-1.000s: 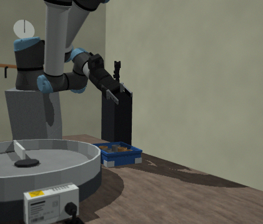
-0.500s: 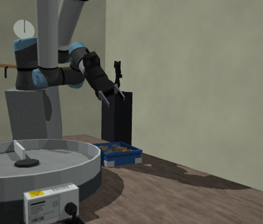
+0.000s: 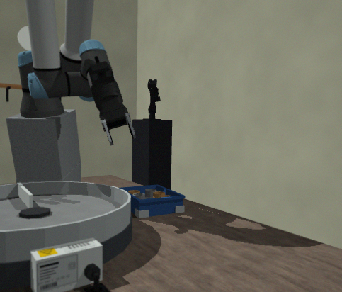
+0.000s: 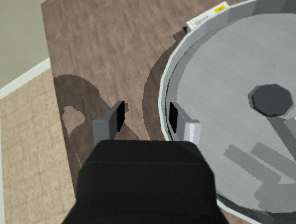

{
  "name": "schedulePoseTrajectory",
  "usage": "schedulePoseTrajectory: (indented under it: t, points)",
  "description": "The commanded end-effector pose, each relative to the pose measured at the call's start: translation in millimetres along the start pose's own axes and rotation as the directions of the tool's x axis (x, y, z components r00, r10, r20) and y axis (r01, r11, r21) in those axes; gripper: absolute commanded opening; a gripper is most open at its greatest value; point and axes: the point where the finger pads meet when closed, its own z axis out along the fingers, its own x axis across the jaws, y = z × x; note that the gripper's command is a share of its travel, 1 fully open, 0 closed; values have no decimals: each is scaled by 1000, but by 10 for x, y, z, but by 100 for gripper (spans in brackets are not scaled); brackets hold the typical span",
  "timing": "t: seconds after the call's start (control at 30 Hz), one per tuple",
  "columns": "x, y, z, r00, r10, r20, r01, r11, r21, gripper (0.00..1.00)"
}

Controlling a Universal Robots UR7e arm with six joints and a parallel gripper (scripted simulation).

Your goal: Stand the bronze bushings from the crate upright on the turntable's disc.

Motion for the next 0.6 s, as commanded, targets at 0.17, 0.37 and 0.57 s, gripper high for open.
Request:
schedulePoseTrajectory:
  t: [0.17,0.37,0.57]
  points:
    - [566,-111,-68,991,48,-126,-62,992,-108,100]
    - [838,-107,-147,981,71,-182,-100,983,-155,100]
    - [1167,-57,-284,963,100,-250,-155,965,-214,100]
